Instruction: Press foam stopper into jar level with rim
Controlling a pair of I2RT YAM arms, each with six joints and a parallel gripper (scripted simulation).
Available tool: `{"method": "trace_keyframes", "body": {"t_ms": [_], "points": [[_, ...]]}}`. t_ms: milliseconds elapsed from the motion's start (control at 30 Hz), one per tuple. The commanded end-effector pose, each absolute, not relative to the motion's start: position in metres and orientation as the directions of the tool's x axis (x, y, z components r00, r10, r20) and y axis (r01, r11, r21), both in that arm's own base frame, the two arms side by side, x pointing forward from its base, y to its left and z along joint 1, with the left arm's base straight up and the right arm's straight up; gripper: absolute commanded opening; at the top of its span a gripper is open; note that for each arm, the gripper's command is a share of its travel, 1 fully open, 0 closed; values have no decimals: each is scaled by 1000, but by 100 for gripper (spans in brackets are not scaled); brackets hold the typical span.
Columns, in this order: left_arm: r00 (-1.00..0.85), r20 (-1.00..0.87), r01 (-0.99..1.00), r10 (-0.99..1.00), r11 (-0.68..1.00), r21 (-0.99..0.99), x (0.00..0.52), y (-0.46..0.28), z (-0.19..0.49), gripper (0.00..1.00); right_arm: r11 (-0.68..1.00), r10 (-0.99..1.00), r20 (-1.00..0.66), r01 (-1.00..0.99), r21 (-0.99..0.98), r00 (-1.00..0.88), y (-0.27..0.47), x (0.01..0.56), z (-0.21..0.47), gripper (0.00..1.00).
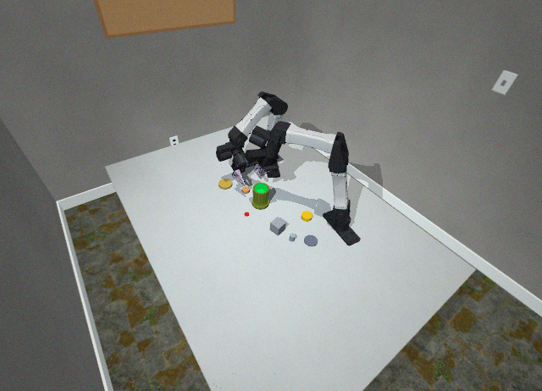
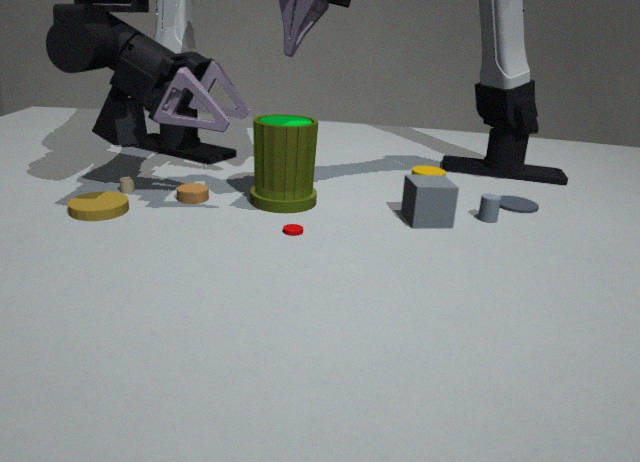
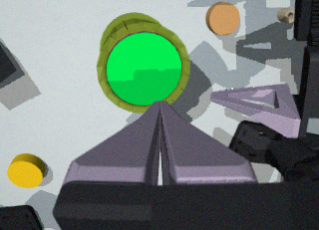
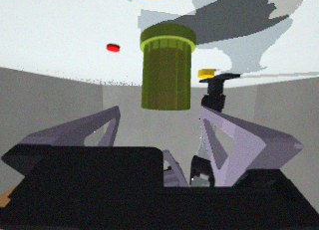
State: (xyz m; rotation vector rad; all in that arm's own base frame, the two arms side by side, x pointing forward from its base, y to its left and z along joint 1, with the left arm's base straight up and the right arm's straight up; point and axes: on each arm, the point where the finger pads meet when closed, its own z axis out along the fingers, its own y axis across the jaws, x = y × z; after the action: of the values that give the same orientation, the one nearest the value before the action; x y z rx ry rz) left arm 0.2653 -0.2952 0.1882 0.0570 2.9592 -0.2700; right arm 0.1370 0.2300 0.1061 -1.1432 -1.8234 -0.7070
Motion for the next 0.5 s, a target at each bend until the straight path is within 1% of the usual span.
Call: {"method": "trace_keyframes", "body": {"t_ms": [0,467], "points": [[-985,-169,62,32,982,-179,263,-299,187,0,447,425,875,894,21,-233,222,140,112,98],[-985,-169,62,32,982,-179,263,-299,187,0,449,425,876,894,17,-230,201,150,124,98]]}}
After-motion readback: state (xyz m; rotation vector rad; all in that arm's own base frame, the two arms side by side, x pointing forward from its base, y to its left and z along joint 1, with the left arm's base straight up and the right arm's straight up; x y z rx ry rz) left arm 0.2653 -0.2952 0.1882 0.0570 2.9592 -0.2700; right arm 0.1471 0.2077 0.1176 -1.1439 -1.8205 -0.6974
